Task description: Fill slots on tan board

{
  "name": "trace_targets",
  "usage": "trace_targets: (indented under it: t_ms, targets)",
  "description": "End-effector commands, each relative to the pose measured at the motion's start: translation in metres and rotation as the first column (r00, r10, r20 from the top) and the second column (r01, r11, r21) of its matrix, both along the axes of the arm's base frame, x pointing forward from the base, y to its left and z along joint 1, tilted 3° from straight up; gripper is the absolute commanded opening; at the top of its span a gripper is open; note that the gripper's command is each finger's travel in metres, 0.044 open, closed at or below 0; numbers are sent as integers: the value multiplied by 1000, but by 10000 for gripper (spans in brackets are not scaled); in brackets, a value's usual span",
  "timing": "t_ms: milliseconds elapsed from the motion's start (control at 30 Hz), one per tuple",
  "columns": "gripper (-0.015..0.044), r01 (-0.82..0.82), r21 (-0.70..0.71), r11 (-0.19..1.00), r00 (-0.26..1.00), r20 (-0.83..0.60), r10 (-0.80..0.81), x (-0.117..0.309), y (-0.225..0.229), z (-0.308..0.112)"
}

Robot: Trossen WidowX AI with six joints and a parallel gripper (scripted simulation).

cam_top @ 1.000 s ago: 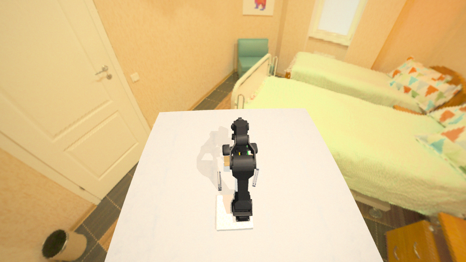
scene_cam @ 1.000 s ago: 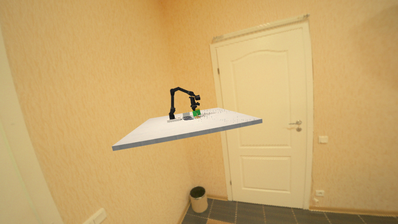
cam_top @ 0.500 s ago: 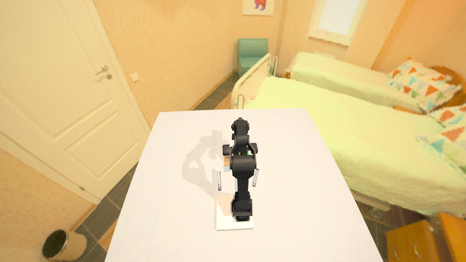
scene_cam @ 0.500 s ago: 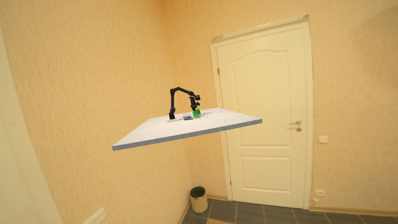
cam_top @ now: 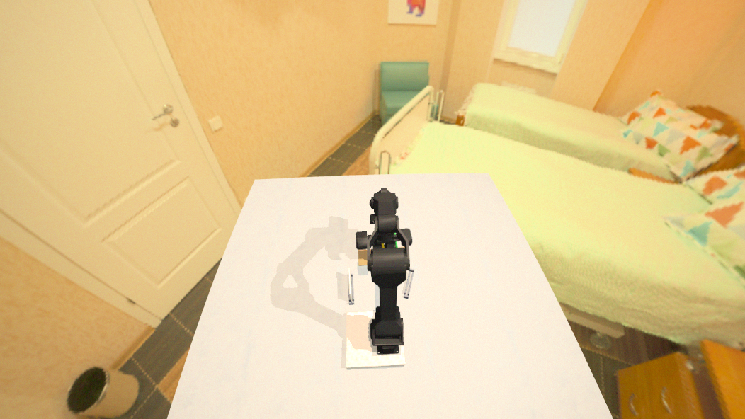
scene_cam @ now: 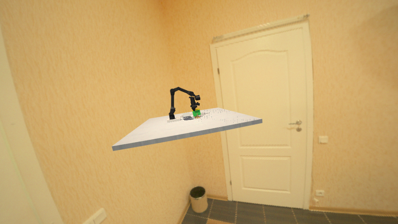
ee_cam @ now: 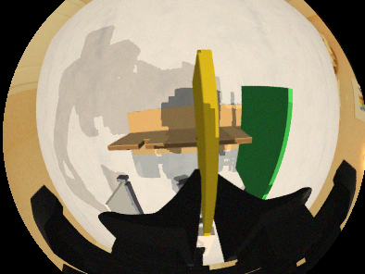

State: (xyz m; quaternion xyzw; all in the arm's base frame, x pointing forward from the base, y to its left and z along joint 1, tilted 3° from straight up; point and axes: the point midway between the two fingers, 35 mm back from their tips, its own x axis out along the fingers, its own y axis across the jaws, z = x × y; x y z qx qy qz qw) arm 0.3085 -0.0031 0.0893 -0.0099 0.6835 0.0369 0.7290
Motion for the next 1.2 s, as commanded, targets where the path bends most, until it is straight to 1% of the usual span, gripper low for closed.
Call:
trace_targets:
  t_ms: [0, 467, 1167]
  targets:
    - [0, 5, 0, 1000, 1000, -8, -5, -1, 1, -2]
    - [0, 28, 1, 1000, 1000, -9, -28, -2, 0, -3]
    - [0, -6, 0, 1000, 1000, -8, 6, -2, 0, -1]
